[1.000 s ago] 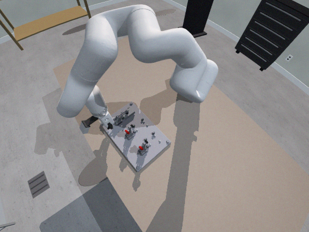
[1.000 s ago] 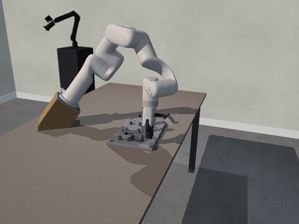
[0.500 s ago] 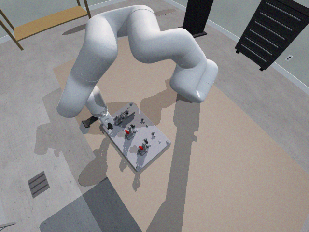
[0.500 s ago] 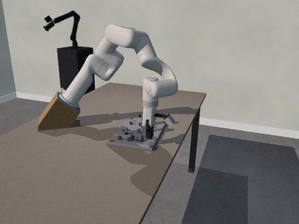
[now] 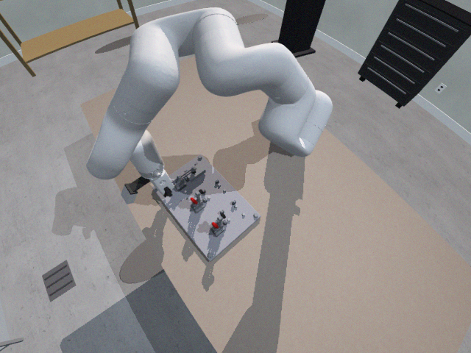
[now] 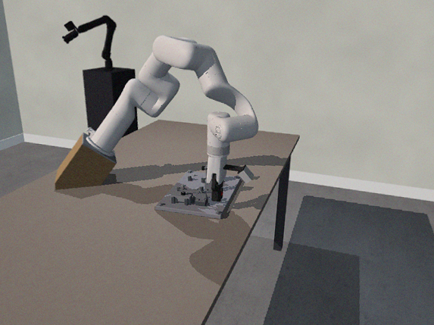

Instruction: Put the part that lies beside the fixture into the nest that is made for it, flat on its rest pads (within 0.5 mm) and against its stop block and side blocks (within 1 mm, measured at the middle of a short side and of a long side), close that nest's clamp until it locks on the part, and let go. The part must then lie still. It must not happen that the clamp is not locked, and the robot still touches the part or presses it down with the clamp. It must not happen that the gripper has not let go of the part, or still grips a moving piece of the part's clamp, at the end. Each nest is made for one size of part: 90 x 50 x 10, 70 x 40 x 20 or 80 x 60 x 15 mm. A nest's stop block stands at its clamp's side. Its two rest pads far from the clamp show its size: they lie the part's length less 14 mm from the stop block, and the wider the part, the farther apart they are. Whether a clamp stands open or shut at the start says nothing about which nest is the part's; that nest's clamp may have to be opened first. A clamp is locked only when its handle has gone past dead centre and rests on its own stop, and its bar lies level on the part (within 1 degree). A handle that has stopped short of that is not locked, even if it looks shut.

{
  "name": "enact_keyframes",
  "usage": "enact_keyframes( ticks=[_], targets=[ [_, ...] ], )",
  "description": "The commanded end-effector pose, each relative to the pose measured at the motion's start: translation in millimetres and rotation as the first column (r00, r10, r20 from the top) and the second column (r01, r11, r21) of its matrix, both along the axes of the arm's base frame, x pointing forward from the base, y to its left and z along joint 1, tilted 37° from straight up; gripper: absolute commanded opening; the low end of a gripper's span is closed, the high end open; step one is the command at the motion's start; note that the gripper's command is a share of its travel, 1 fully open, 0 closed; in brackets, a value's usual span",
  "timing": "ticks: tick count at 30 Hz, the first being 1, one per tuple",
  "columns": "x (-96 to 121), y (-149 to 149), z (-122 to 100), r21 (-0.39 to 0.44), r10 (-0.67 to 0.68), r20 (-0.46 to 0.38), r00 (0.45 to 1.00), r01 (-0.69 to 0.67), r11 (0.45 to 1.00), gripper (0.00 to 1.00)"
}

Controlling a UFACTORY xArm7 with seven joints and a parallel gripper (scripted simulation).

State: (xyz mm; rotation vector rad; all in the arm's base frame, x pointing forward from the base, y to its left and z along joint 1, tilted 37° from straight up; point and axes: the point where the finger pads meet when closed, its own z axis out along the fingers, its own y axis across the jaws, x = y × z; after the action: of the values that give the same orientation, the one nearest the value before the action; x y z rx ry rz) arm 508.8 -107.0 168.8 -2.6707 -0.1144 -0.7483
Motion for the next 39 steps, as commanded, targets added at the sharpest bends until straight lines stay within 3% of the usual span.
enact_keyframes(
  ticks=[1, 36, 37, 39],
  targets=[
    [0.1, -1.1, 0.3, -0.001, -0.002, 0.0, 1.0, 0.002, 1.0, 0.0],
    [2.9, 0.1, -1.8, -0.001, -0.002, 0.0, 1.0, 0.002, 1.0, 0.0],
    [2.9, 0.1, -1.8, -0.001, -0.002, 0.0, 1.0, 0.002, 1.0, 0.47],
    [2.9, 0.1, -1.8, -0.001, -0.002, 0.0, 1.0, 0.002, 1.0, 0.47]
  ],
)
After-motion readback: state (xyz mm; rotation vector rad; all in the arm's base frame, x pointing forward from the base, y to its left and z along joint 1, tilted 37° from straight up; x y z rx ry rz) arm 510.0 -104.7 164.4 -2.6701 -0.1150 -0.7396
